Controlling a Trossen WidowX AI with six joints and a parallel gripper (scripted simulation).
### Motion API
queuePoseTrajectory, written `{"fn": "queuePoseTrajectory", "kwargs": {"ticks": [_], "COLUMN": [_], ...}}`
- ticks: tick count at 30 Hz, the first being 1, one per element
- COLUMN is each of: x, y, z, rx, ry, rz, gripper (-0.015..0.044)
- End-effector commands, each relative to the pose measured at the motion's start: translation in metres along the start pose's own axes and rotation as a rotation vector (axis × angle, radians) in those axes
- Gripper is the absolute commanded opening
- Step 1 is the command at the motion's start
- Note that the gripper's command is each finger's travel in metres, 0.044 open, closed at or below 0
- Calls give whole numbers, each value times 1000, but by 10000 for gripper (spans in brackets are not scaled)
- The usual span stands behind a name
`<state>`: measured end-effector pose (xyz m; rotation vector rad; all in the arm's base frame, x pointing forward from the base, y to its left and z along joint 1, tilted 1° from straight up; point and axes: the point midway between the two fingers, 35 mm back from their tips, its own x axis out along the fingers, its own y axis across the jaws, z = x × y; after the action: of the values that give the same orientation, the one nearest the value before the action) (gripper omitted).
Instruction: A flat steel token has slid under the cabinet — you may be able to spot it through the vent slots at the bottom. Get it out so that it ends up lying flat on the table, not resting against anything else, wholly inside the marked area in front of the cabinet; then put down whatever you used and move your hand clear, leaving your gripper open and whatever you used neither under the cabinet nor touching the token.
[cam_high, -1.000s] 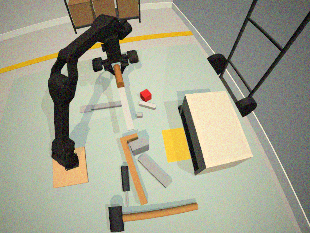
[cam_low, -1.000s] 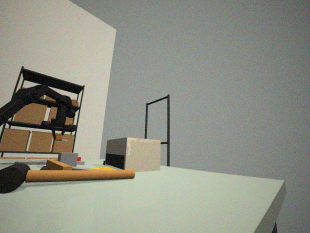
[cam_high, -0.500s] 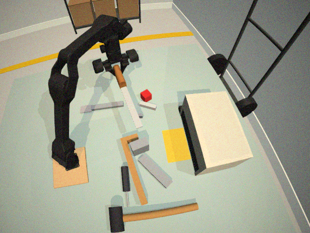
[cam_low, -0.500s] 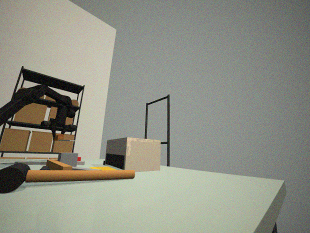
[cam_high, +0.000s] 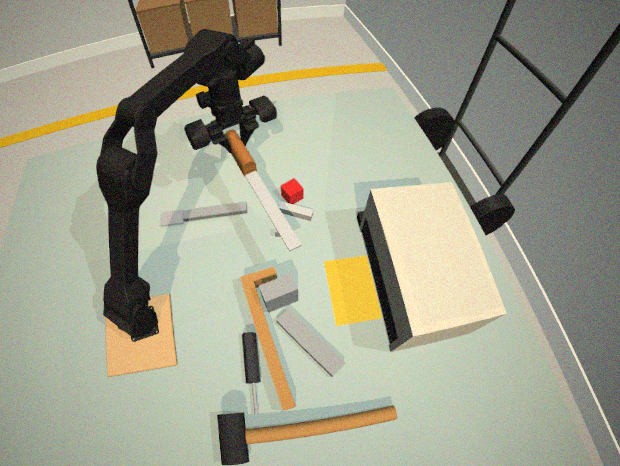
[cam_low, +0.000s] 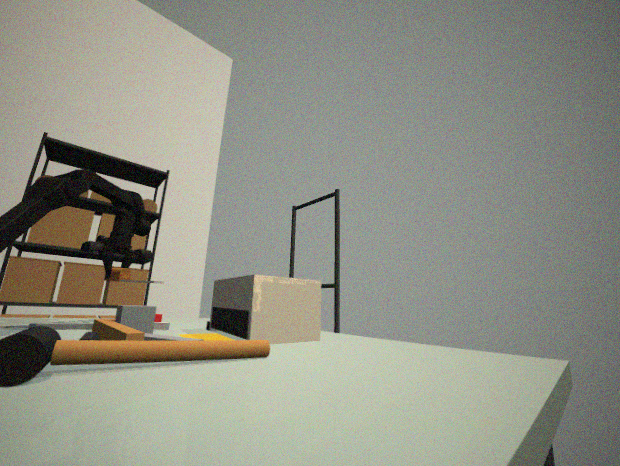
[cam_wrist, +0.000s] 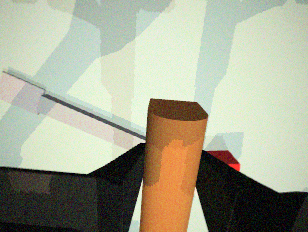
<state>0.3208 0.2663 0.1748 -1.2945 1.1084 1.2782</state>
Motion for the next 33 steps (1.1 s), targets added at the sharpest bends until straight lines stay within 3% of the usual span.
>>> {"fn": "queuePoseTrajectory", "kwargs": {"ticks": [1, 33], "x": [-2, -2], "y": [0, 1], "z": [-1, 0], "rx": [-37, -290], "ry": [2, 3], "rz": [-1, -1], "gripper": [0, 0]}}
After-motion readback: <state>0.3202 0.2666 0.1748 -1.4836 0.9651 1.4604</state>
